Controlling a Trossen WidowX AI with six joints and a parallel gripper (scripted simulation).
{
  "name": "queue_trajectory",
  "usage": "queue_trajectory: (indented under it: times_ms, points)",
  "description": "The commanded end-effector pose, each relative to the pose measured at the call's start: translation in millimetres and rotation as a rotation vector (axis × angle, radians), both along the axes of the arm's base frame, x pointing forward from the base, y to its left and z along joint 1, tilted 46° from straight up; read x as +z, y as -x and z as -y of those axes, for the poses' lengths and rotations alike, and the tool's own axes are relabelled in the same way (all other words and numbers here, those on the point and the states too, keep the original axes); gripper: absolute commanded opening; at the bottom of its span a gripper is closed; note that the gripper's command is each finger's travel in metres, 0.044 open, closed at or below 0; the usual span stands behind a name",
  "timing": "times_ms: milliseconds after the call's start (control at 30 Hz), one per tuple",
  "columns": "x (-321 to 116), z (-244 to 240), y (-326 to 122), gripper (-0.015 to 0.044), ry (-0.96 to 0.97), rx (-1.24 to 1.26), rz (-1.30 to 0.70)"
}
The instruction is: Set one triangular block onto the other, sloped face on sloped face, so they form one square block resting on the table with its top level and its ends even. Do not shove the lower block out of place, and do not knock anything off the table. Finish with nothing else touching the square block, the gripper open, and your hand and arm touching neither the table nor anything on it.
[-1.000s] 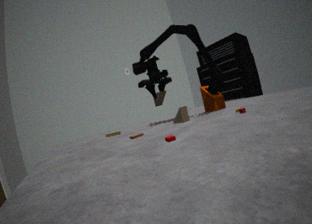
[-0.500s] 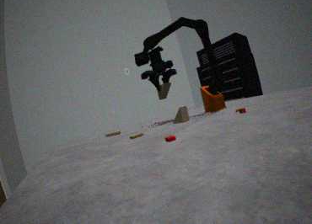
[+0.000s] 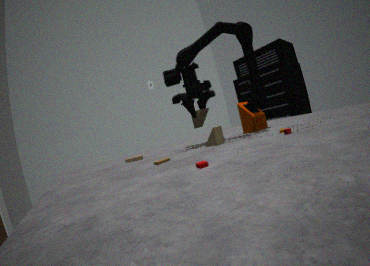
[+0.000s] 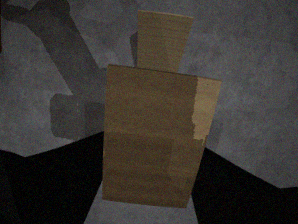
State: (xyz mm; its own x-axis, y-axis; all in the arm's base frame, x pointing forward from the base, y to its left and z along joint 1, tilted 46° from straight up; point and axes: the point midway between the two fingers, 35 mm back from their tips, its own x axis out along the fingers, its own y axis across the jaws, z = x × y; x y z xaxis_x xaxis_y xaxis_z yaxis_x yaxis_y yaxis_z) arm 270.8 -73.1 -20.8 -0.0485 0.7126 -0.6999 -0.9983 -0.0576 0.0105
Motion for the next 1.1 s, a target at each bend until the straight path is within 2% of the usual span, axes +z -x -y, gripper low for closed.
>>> queue_trajectory:
  times_ms: [0, 567, 1067]
  points:
    - [-5, -18, 2, 0.0000, -0.002, -0.005, 0.004]
    - [-18, -58, 4, 0.0000, -0.006, -0.004, 0.004]
    - [-18, -59, 3, 0.0000, -0.004, -0.007, 0.018]
